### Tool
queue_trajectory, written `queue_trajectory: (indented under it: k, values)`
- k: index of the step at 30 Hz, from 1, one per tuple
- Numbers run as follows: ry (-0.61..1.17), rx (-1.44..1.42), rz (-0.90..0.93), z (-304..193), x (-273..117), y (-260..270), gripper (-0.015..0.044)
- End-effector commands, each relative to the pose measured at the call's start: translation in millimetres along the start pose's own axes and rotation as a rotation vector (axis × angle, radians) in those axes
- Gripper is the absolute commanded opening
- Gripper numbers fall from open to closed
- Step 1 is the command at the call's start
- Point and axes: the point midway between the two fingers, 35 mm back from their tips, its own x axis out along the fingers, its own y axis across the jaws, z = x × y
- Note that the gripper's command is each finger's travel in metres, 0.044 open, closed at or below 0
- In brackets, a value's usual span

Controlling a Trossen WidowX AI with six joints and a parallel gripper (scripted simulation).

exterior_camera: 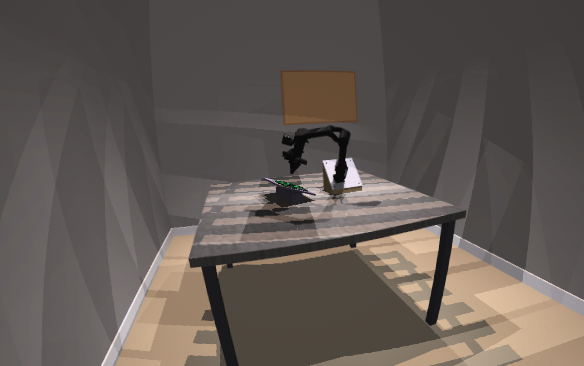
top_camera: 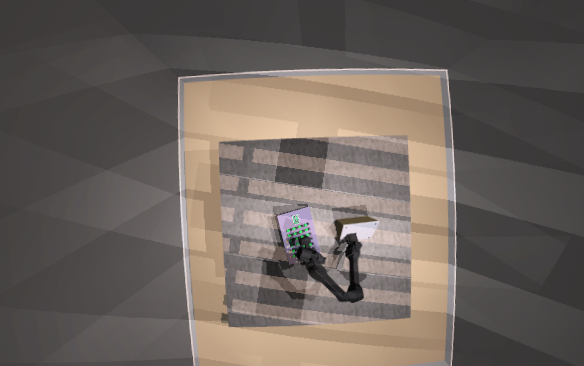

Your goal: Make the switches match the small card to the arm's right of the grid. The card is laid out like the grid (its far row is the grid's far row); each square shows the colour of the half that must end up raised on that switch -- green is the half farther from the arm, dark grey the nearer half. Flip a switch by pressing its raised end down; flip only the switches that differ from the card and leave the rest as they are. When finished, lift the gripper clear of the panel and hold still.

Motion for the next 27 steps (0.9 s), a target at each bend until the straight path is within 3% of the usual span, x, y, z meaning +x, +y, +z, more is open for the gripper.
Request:
queue_trajectory:
  k: [1,7,11,27]
  values:
    - [0.004,0.009,-0.001,-1.5,-1.2,-37.0,0.0]
    - [0.005,0.008,-0.001,-3.0,1.8,-56.7,0.0]
    - [0.028,0.007,0.001,-2.2,34.0,-56.2,0.0]
    - [0.028,0.007,0.001,-2.1,52.3,-55.9,0.0]
